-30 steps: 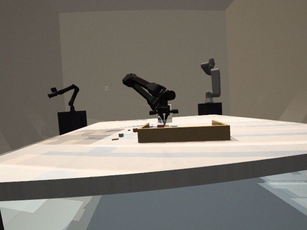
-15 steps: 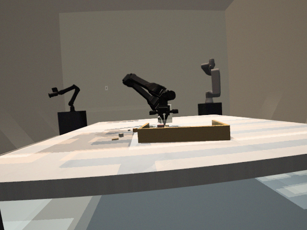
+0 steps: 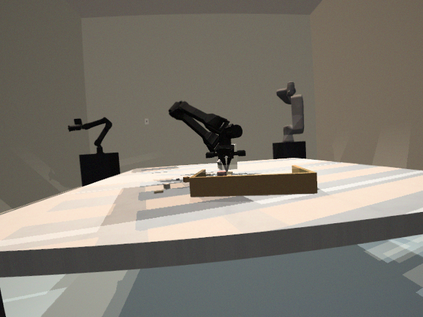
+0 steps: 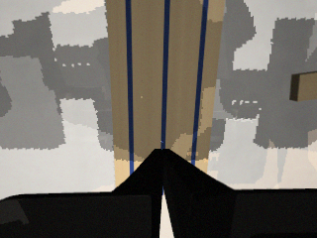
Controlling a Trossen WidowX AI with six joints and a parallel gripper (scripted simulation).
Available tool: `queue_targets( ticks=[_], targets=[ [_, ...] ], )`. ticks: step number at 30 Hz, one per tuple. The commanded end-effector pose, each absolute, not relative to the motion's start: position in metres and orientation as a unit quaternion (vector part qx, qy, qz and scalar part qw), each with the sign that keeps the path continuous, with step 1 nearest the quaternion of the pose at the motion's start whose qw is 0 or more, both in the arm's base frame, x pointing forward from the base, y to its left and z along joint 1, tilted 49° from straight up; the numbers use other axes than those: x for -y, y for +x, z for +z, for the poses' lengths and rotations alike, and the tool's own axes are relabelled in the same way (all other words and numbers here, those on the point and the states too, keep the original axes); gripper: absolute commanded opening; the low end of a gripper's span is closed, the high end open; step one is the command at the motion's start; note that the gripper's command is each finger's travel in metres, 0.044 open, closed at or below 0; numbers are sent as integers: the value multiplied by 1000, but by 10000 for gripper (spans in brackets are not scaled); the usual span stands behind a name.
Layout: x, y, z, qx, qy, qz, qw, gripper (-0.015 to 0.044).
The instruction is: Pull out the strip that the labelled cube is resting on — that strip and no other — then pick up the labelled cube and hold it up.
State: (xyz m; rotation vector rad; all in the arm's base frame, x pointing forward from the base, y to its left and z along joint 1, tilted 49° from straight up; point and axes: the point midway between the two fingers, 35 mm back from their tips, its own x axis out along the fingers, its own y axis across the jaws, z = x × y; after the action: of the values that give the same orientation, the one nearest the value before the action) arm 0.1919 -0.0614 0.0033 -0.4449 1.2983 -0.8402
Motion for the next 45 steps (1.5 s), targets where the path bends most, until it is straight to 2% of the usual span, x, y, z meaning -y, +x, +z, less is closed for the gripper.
queue_targets(
  ticks=[1, 9, 13, 26, 45],
  targets=[
    [43, 195, 18, -585, -195, -376, 691, 0],
    [32, 194, 30, -589, -196, -378, 687, 0],
    [38, 213, 34, -560, -146, -420, 699, 105],
    [39, 256, 50, -557, -143, -422, 700, 440],
    [44, 320, 74, -556, -142, -423, 701, 440]
  ],
)
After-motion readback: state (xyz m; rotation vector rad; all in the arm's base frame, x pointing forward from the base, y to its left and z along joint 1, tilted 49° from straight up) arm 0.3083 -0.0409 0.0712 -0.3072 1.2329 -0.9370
